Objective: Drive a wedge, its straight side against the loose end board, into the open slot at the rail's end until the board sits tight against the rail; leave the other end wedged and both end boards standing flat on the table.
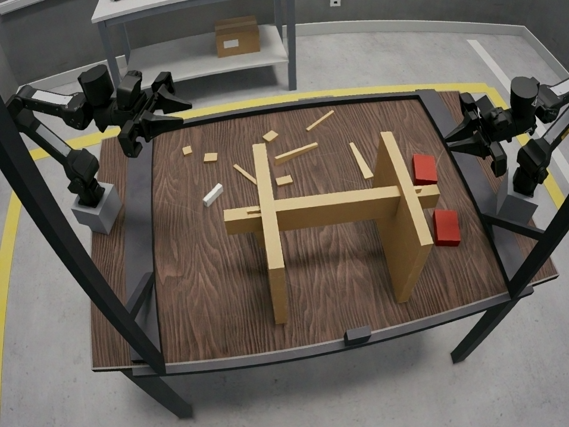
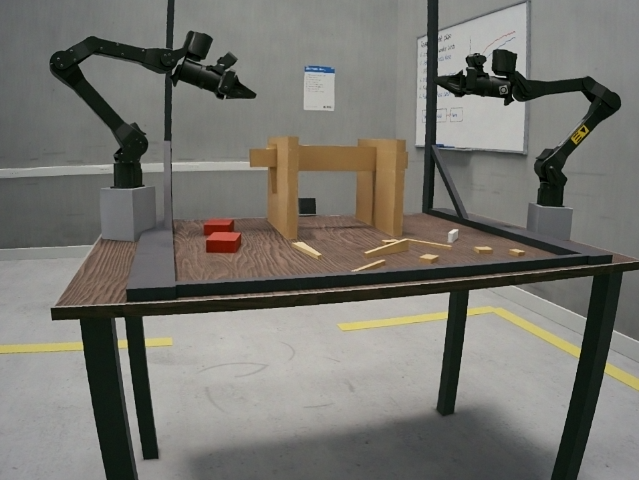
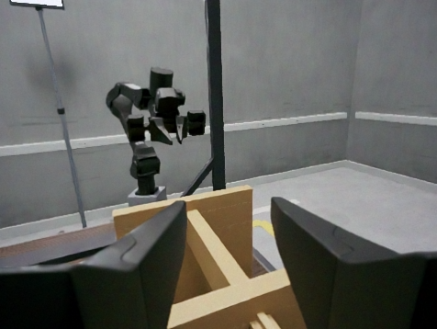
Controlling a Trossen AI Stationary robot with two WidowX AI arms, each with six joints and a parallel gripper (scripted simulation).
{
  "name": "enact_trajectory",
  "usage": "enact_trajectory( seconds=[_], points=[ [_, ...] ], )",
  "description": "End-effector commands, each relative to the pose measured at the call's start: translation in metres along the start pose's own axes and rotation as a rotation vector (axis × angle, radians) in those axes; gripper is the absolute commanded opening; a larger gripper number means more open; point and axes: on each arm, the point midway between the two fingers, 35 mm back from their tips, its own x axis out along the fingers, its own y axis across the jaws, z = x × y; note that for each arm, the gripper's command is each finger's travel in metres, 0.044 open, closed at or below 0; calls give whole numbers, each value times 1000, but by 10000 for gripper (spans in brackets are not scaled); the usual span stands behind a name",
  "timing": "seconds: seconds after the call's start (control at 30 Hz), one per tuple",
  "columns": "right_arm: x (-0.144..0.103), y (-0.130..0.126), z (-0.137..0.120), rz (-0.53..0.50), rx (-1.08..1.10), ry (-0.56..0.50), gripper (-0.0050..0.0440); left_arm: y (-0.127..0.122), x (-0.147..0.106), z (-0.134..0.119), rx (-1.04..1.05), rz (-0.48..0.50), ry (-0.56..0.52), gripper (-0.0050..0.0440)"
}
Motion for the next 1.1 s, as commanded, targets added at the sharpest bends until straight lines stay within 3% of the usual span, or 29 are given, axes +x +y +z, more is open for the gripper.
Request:
enact_trajectory(
  seconds=[0.0, 0.87, 0.9, 1.07],
  points=[
    [1, 1, -1, -1, -1, 8, 90, 0, -1, 8, -3, 0, -20, 180],
    [0, 0, 1, -1, 1, 0, 90, 0, -1, 8, -3, 0, -20, 180],
    [0, 0, 1, -1, 1, 0, 0, 0, -1, 8, -3, 0, -20, 180],
    [0, 0, 1, -1, 1, 0, 0, 0, -1, 8, -3, 0, -20, 180]
  ],
)
